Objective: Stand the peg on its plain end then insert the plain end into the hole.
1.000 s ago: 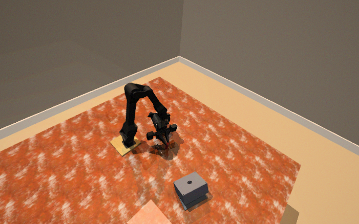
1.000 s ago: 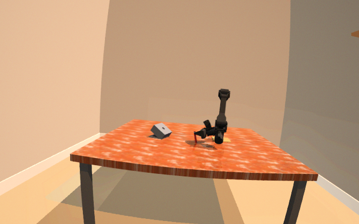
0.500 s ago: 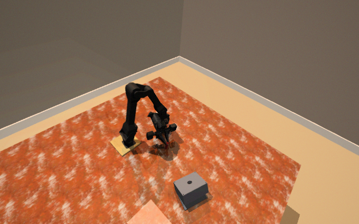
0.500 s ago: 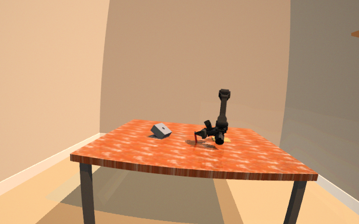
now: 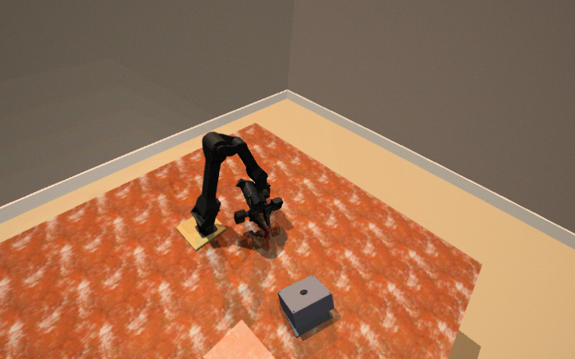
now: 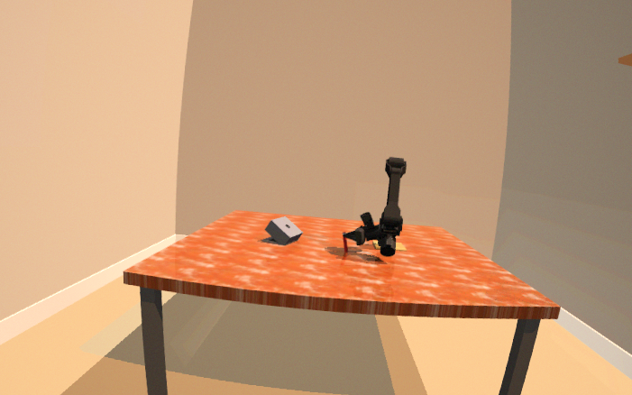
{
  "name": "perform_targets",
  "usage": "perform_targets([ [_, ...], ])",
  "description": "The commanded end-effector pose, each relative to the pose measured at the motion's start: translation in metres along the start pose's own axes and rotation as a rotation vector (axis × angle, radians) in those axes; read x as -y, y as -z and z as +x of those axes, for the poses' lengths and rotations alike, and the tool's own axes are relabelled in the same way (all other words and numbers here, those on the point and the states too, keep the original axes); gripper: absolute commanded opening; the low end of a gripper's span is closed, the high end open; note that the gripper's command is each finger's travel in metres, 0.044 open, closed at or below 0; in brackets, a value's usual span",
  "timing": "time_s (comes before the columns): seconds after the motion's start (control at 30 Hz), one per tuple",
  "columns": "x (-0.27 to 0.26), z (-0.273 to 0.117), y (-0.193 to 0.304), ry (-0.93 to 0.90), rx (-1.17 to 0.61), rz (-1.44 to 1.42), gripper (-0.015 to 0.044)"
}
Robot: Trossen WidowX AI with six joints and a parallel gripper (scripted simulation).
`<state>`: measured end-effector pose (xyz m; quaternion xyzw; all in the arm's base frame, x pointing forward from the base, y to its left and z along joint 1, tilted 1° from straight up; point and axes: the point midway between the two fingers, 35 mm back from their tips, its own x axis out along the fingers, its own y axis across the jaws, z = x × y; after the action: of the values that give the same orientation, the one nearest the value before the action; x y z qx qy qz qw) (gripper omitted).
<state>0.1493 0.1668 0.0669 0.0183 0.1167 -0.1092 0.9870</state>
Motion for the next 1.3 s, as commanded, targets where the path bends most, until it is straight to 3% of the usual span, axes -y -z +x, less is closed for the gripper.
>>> perform_targets([
  [0.0,0.0000,-0.0010,0.0018,0.000,-0.001,0.000,0.0049],
  [1.27,-0.0016,-0.0089,0.0046,-0.023,0.026,-0.008,0.0049],
])
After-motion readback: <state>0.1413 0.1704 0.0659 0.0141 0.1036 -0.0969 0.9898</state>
